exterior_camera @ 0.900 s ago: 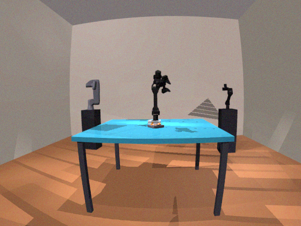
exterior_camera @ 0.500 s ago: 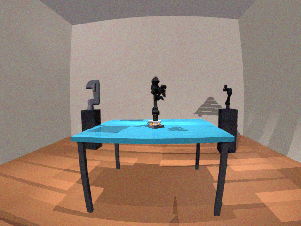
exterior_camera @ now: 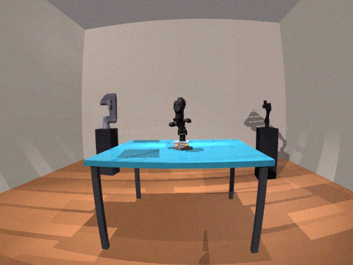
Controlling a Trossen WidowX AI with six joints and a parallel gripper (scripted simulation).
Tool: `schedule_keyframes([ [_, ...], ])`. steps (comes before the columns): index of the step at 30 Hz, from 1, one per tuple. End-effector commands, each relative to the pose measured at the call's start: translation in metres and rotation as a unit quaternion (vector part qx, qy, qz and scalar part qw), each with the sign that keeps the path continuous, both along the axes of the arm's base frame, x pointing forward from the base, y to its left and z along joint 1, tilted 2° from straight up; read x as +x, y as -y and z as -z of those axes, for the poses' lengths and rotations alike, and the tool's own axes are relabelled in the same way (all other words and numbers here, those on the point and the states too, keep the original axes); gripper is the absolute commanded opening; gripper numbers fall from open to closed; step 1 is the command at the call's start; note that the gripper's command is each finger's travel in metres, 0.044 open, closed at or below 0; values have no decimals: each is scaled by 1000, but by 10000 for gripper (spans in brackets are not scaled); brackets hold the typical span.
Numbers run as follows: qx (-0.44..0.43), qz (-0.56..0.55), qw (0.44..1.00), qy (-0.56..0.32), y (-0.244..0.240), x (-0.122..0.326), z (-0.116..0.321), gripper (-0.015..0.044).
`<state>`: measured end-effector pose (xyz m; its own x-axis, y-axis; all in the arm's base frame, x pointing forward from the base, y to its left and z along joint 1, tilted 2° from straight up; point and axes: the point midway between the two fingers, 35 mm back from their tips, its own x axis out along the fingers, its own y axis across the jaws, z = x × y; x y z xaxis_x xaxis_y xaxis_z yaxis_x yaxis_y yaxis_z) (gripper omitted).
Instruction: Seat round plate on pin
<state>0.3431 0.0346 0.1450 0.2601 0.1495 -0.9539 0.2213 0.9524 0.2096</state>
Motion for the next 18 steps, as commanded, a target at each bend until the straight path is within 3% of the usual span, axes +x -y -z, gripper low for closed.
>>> schedule_keyframes([
  [1,-91,-141,981,-100,37,-44,52,0],
  [18,-103,-168,973,-117,43,-54,66,0],
])
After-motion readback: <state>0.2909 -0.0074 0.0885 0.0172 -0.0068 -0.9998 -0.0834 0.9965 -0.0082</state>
